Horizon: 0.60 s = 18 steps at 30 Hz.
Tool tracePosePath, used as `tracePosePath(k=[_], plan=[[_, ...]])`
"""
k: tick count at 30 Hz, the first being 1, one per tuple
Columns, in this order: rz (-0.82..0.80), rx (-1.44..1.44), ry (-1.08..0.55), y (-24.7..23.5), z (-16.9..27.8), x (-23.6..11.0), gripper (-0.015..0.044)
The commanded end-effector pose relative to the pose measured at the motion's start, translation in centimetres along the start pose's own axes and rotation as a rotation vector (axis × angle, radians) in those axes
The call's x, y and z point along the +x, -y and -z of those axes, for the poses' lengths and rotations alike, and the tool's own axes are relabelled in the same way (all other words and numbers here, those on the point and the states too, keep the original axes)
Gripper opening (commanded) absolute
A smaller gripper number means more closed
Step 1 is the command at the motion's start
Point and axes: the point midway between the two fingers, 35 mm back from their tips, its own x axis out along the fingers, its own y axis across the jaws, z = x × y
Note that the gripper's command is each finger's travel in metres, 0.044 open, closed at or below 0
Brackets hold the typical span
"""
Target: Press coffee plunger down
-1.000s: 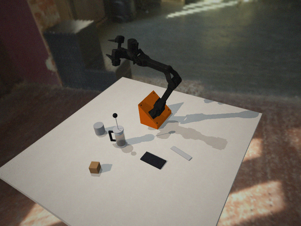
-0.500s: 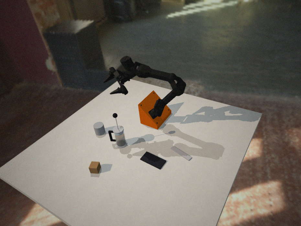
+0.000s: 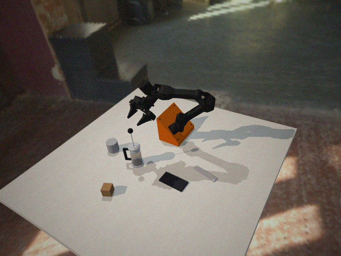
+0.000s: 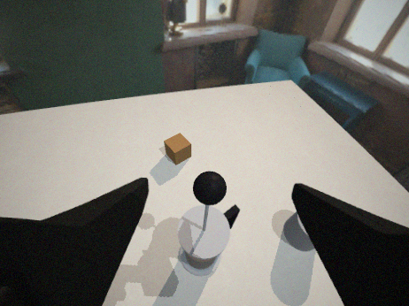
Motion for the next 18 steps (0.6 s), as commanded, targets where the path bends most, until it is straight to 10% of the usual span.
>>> tracePosePath(k=[1, 18], plan=[[-0.016, 0.009, -0.006, -0.4, 2.3, 1.2, 0.044], [-0.015, 0.007, -0.007, -0.3, 2.2, 3.1, 0.044]])
